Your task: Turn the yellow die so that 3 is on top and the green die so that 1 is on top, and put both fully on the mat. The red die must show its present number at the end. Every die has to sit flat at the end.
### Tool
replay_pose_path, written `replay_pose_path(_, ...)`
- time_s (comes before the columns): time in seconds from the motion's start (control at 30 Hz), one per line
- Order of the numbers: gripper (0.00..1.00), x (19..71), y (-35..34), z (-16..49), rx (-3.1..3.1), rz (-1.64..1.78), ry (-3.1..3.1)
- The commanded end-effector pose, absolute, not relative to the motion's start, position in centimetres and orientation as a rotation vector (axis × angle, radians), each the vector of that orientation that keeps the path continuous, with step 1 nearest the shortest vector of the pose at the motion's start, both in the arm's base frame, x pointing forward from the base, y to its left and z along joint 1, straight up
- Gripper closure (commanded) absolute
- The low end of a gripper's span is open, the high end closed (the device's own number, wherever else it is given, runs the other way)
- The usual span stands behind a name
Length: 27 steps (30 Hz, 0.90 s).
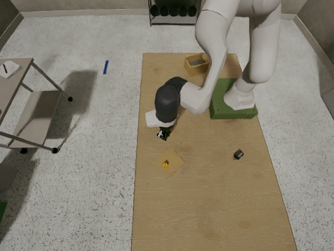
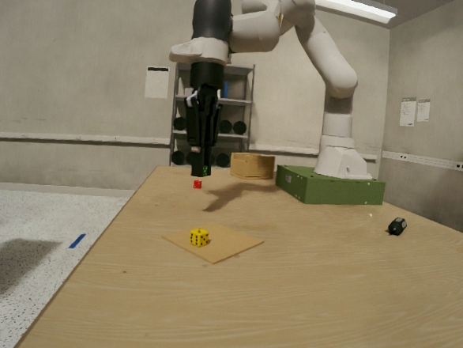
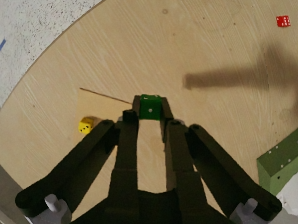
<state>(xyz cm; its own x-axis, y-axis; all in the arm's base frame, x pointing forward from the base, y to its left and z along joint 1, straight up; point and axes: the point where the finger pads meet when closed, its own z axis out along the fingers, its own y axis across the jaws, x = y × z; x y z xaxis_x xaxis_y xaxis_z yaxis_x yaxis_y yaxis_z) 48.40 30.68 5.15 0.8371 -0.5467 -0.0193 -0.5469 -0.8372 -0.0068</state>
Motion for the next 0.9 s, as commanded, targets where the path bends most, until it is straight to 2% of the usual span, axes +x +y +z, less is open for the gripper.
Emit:
replay_pose_path(0.0,0.79,48.9,30.6,5.1,-2.926,0.010,1.159)
replay_pose_path(0.03,0.79,48.9,30.6,5.1,-2.926,0.010,1.159)
replay_pose_path(0.1,0.79,45.7,36.5,5.3,-2.905,0.007,1.202)
replay_pose_path(0.2,0.79,45.7,36.5,5.3,-2.905,0.007,1.202)
replay_pose_path(0.3,0.79,43.1,40.5,5.5,-2.887,0.006,1.233)
replay_pose_path(0.87,0.79,42.9,40.9,5.4,-2.886,0.006,1.236)
